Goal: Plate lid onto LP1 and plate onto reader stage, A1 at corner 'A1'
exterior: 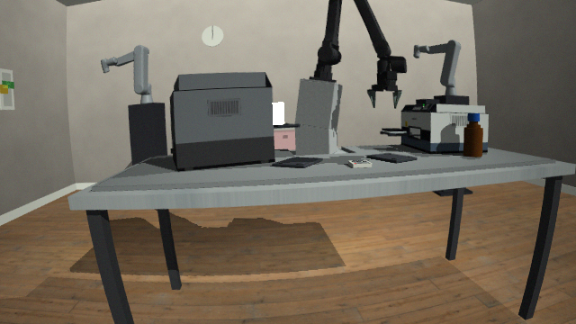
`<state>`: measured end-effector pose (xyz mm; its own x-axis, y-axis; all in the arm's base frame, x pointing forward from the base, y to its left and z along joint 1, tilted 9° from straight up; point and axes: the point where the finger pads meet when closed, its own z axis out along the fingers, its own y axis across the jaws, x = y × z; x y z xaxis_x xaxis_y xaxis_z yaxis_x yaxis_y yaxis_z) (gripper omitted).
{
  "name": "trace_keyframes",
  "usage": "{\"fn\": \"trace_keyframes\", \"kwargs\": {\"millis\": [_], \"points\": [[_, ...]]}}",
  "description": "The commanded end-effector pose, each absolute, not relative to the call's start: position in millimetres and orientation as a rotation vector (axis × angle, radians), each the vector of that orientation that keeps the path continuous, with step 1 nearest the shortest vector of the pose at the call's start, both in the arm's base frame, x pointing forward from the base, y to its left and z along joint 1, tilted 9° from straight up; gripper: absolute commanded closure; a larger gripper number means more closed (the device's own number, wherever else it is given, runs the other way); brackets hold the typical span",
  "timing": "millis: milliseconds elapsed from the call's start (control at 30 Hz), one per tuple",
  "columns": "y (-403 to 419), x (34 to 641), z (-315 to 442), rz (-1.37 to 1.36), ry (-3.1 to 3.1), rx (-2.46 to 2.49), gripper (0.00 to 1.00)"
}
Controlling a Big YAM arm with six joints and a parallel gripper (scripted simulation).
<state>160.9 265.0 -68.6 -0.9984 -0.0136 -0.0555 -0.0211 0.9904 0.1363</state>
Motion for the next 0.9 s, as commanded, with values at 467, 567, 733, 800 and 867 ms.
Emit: {"fn": "trace_keyframes", "kwargs": {"millis": [467,567,733,800,867], "points": [[314.7,121.9,-65.3,0.254,3.071,0.034,0.0],[322.7,108.4,-64.2,0.262,3.071,0.021,0.0],[338.4,88.7,-65.2,0.271,3.075,0.02,0.0],[342.8,83.2,-64.8,0.271,3.071,0.028,0.0],[346.9,78.7,-63.0,0.297,3.07,0.052,0.0]]}}
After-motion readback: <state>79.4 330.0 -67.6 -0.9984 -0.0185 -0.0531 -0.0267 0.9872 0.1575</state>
